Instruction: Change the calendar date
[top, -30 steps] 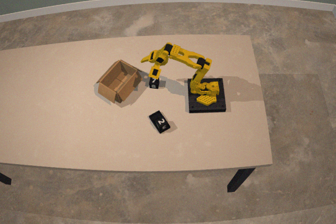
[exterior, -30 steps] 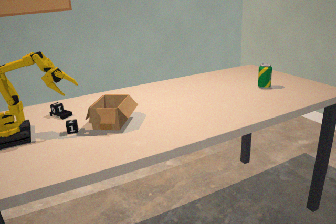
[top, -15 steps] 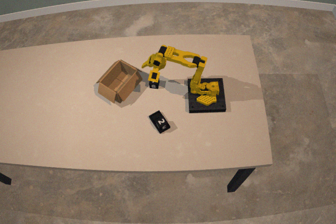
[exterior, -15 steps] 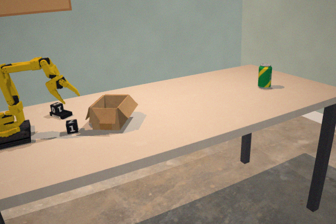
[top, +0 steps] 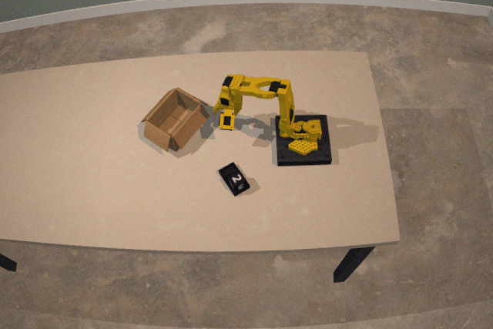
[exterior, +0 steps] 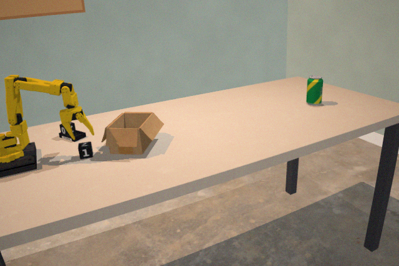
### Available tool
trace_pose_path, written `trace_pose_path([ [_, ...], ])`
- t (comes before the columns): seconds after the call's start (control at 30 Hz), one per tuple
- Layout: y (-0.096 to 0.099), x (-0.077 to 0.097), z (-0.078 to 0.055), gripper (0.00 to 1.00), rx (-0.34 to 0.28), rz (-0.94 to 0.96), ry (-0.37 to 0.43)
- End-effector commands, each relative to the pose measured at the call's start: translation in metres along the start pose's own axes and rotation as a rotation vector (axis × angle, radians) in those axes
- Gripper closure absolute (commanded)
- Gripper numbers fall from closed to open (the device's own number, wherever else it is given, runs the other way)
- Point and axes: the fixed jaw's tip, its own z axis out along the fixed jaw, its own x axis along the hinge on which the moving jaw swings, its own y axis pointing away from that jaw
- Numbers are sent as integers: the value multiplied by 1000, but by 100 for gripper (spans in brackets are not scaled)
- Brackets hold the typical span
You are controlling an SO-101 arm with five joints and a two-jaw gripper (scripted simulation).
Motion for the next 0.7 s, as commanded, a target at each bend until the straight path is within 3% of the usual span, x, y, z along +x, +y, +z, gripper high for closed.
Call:
trace_pose_path([
  [0.0, 3, 1, 6, 65, -26, 1, -7],
  [0.67, 4, 5, 8, 65, -38, 21, -9],
])
